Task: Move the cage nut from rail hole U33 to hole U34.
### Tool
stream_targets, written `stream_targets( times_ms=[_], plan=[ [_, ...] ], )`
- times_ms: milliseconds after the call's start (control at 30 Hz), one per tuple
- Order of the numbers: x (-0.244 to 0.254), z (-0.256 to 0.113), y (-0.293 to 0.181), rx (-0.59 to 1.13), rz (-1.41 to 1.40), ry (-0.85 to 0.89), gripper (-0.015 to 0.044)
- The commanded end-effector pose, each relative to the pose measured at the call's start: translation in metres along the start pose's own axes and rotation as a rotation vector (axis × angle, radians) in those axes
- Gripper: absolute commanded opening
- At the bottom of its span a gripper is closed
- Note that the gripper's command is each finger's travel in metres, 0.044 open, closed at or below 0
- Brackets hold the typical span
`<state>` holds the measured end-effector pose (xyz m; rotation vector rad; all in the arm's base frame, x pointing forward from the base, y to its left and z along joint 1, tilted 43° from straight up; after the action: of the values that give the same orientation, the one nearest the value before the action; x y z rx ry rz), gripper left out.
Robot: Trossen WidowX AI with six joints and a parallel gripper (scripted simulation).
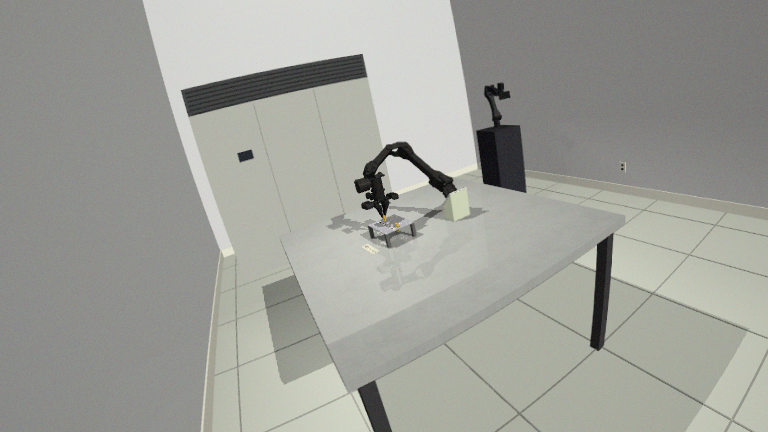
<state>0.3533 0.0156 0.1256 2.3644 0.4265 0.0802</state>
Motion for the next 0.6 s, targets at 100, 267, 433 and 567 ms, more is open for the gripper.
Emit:
stream_targets(
  times_ms=[100, 267, 433, 567],
  plan=[
    [0.0012, 0.0003, 0.0004, -0.001, 0.003, -0.007, 0.0031],
    [0.0018, 0.0004, 0.0005, 0.0, 0.003, -0.01, 0.0031],
    [0.0025, 0.0005, 0.0006, 0.0, 0.003, -0.012, 0.0031],
    [0.003, 0.0006, 0.0006, 0.0, 0.003, -0.013, 0.0031]
  ],
)
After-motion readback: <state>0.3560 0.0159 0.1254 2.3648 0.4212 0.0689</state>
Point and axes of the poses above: the point midway between the two fingers, 35 mm back from their tips, its own z axis out along the fingers, its own x axis across the jaws, y = z × x, the point moved 3 cm from there along -z, back along the fingers, and after that the axes turned 4 degrees about -z, right-handed, at the moved point
